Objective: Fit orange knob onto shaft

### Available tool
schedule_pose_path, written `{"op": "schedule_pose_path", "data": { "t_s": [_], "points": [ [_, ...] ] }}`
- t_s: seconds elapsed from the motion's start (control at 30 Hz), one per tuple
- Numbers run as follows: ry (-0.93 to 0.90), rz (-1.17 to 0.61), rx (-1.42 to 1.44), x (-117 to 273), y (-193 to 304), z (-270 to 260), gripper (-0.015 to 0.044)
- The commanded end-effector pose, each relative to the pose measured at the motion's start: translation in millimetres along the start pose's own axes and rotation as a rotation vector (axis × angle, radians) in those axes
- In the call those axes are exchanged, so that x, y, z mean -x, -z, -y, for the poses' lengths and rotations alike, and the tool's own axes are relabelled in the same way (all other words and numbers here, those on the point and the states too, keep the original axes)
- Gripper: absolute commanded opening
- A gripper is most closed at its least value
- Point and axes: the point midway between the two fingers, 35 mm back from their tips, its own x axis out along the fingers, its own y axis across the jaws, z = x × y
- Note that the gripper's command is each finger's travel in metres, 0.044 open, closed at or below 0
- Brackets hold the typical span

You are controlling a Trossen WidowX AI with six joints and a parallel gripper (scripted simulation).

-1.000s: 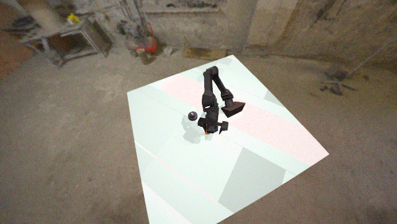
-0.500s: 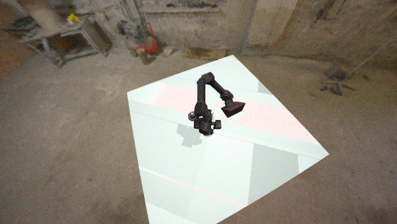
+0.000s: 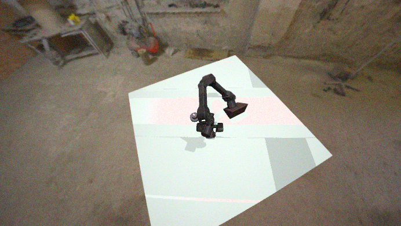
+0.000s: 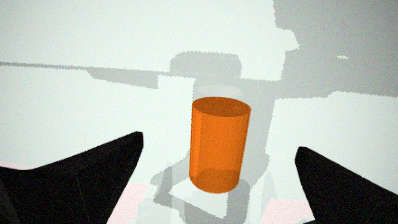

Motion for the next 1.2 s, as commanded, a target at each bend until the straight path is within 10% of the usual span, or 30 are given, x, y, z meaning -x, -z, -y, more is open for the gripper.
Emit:
{"op": "schedule_pose_path", "data": {
  "t_s": [0.0,0.7,0.97,1.17],
  "points": [
    [0.000,-0.006,0.004,-9,1,0,0.0440],
    [0.003,-0.008,0.004,-41,2,1,0.0440],
    [0.003,-0.008,0.004,-41,2,1,0.0240],
    [0.003,-0.008,0.004,-41,2,1,0.0240]
  ]
}}
